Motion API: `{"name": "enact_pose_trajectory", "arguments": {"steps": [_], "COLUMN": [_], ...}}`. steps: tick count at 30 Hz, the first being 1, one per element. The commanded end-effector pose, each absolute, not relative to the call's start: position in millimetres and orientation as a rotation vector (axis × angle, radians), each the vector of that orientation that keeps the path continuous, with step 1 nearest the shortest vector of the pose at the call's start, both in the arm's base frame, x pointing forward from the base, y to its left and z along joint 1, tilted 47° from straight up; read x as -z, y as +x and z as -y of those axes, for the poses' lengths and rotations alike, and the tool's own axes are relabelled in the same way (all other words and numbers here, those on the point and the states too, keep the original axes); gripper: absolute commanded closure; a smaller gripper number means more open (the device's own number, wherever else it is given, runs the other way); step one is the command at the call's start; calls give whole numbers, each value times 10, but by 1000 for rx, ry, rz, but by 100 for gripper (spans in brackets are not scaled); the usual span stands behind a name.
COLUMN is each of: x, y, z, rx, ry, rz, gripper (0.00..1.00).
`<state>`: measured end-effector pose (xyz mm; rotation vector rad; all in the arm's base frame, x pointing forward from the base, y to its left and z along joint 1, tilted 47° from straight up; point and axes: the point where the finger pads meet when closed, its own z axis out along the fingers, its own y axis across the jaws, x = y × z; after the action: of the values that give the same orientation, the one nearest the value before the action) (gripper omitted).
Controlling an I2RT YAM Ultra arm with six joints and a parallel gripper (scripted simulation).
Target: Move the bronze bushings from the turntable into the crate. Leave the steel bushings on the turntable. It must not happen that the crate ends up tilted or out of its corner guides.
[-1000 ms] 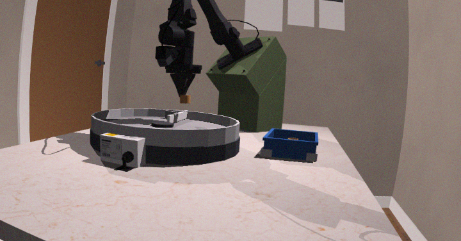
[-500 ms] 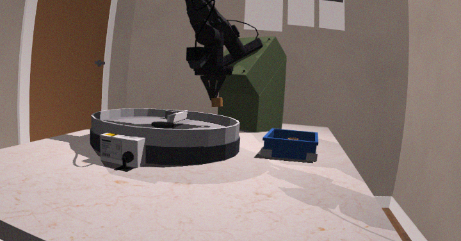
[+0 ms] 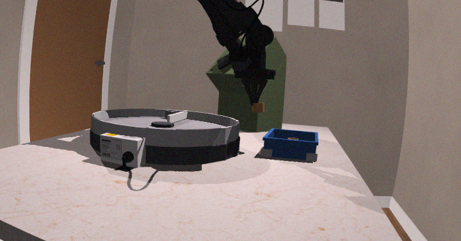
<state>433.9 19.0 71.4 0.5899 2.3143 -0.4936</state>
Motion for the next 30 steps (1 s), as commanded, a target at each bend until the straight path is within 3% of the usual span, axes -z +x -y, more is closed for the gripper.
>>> {"name": "enact_pose_trajectory", "arguments": {"steps": [1, 30], "x": [-782, -590], "y": [4437, 4864], "z": [-369, -1157], "rx": [515, 497], "ry": [656, 660], "rz": [-2275, -2263], "gripper": [100, 100]}}
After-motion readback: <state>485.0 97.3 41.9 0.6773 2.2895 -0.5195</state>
